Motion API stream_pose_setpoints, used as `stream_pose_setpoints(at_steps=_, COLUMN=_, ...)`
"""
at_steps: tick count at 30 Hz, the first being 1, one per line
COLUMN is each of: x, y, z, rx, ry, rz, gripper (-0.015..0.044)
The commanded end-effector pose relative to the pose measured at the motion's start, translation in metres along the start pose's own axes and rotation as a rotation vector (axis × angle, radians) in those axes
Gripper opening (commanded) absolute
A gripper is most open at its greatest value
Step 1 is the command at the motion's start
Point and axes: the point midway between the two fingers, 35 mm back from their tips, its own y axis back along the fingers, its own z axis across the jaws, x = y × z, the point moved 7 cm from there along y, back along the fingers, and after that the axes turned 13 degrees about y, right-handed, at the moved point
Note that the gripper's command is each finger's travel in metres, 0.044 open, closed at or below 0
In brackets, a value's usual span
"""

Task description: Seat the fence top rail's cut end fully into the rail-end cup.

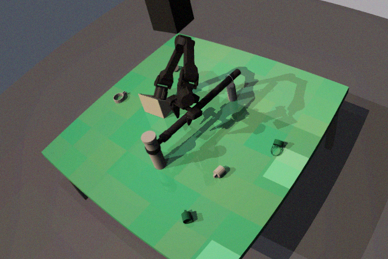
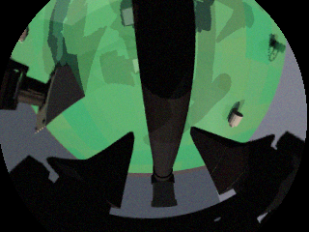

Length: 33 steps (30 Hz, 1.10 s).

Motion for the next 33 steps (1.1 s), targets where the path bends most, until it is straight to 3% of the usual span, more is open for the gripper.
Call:
stream_pose_setpoints(at_steps=1, x=-0.014, y=0.025, z=-0.003, rx=0.005, ry=0.000, rz=0.004, gripper=0.0440)
stream_pose_setpoints(at_steps=9, x=-0.017, y=0.034, z=-0.003, rx=0.010, ry=0.008, rz=0.012, gripper=0.0440)
stream_pose_setpoints(at_steps=16, x=-0.021, y=0.080, z=0.001, rx=0.008, ry=0.007, rz=0.011, gripper=0.0440)
stream_pose_setpoints(at_steps=33, x=-0.021, y=0.081, z=0.001, rx=0.008, ry=0.007, rz=0.011, gripper=0.0440)
